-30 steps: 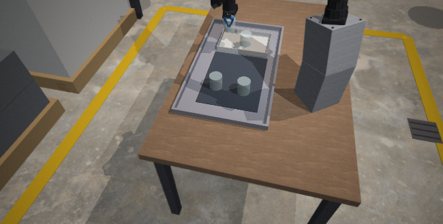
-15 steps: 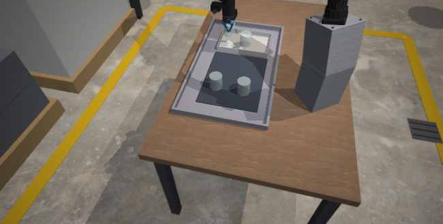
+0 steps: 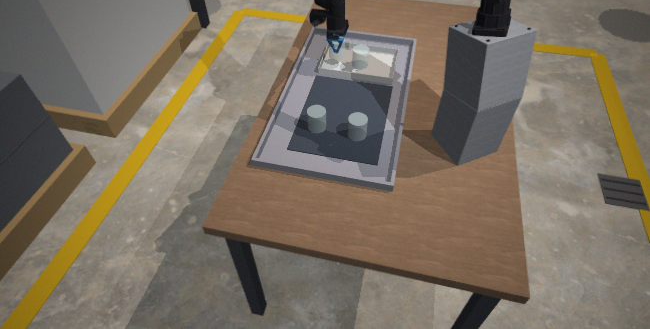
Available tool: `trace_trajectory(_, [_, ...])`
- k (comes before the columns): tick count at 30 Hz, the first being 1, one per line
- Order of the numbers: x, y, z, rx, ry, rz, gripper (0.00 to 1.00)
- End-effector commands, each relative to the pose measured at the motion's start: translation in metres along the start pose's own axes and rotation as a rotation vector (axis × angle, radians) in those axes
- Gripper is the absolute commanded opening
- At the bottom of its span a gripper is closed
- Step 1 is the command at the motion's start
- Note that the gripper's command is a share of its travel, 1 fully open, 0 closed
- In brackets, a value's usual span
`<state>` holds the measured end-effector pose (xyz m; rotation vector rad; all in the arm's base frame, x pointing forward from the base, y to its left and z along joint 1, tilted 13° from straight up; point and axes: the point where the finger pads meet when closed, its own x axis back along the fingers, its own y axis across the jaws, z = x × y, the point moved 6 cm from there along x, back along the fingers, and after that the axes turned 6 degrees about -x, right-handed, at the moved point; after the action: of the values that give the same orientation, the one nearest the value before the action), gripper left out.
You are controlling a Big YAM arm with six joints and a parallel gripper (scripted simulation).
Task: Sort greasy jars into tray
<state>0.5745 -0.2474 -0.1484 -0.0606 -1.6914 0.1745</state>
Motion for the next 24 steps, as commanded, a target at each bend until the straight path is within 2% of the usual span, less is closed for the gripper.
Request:
trace_trajectory(1, [-0.003,-0.018,-0.016,0.003,-0.036,0.015,0.0])
trace_trajectory(17, [-0.007,-0.018,-0.012,0.003,-0.036,0.015,0.0])
trace_trajectory(24, [-0.016,-0.019,-0.012,0.003,-0.036,0.015,0.0])
